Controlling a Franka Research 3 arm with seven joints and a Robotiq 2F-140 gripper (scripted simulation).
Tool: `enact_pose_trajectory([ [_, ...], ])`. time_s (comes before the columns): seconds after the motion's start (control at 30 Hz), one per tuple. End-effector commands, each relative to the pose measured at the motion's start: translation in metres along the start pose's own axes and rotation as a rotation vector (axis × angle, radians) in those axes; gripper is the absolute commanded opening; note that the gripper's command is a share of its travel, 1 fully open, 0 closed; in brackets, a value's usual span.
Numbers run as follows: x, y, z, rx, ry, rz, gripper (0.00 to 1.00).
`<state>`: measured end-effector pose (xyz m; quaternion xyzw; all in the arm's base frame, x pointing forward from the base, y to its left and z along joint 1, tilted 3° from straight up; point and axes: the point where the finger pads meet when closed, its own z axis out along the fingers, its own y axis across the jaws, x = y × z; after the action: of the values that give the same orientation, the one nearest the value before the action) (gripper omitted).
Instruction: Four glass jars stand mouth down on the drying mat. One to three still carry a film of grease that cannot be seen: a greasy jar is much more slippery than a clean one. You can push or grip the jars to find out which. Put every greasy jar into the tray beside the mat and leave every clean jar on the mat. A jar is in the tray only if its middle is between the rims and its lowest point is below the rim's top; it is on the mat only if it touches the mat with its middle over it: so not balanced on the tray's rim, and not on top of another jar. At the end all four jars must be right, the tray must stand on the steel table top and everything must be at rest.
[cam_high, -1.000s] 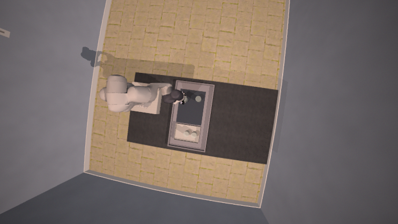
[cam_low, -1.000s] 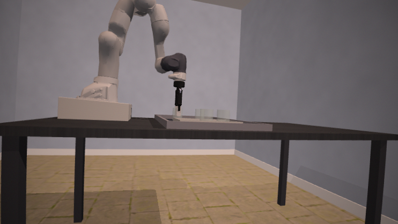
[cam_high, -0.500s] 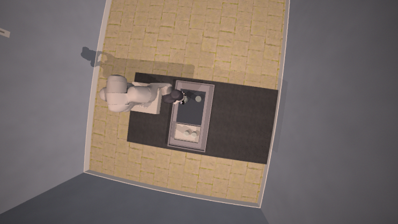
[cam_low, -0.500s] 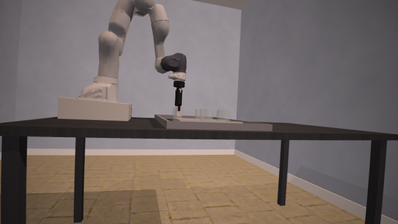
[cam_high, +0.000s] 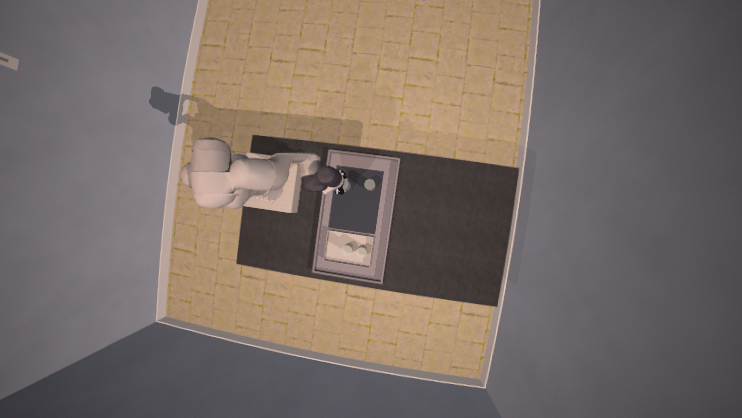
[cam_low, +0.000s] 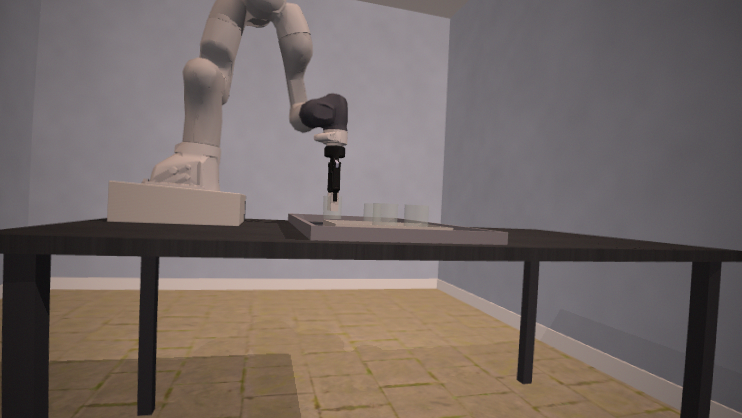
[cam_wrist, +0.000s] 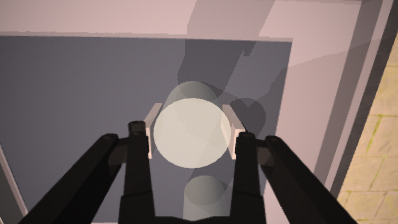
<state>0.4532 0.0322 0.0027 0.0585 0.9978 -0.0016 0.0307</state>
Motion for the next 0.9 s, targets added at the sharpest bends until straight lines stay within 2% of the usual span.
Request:
enact_pose_trajectory([
  [0.0, 0.004, -0.001, -0.004, 0.000, 0.013, -0.011, 0.00],
  [0.87, 0.003, -0.001, -0.067, 0.000, 0.013, -0.011, 0.00],
])
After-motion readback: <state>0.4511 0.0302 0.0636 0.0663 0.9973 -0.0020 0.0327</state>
